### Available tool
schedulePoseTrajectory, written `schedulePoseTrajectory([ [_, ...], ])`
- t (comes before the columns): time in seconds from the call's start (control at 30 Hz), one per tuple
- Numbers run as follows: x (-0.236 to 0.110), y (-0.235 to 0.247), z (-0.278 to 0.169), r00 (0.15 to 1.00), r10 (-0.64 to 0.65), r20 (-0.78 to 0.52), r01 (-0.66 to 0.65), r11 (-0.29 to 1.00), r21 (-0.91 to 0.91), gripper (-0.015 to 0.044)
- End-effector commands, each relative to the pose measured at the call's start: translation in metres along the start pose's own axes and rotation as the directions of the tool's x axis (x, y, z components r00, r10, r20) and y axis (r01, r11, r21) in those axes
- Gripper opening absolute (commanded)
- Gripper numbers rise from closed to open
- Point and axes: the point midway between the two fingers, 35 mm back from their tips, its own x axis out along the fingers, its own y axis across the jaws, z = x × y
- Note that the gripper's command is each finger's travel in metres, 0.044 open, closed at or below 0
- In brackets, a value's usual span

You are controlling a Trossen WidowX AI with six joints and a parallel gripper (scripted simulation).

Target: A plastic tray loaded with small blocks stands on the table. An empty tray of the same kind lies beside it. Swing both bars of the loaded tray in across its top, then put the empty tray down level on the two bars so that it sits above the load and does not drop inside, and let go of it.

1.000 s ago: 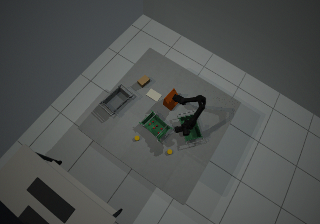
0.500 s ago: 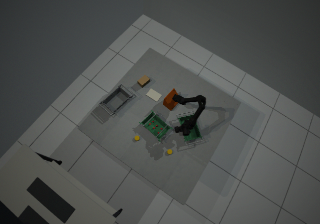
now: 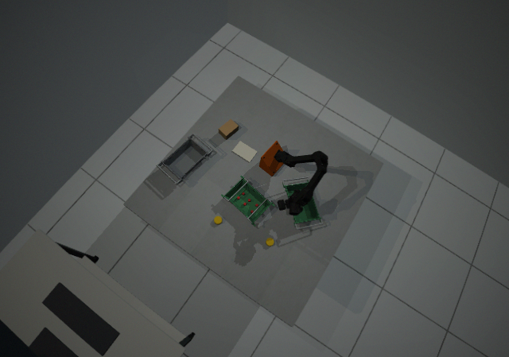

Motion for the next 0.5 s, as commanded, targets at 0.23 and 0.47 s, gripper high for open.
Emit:
schedulePoseTrajectory([
  [0.23, -0.053, 0.001, 0.001, 1.000, -0.018, 0.014, 0.018, 1.000, -0.006, 0.0000],
  [0.47, -0.061, 0.000, -0.001, 1.000, -0.023, 0.013, 0.023, 1.000, 0.008, 0.0000],
])
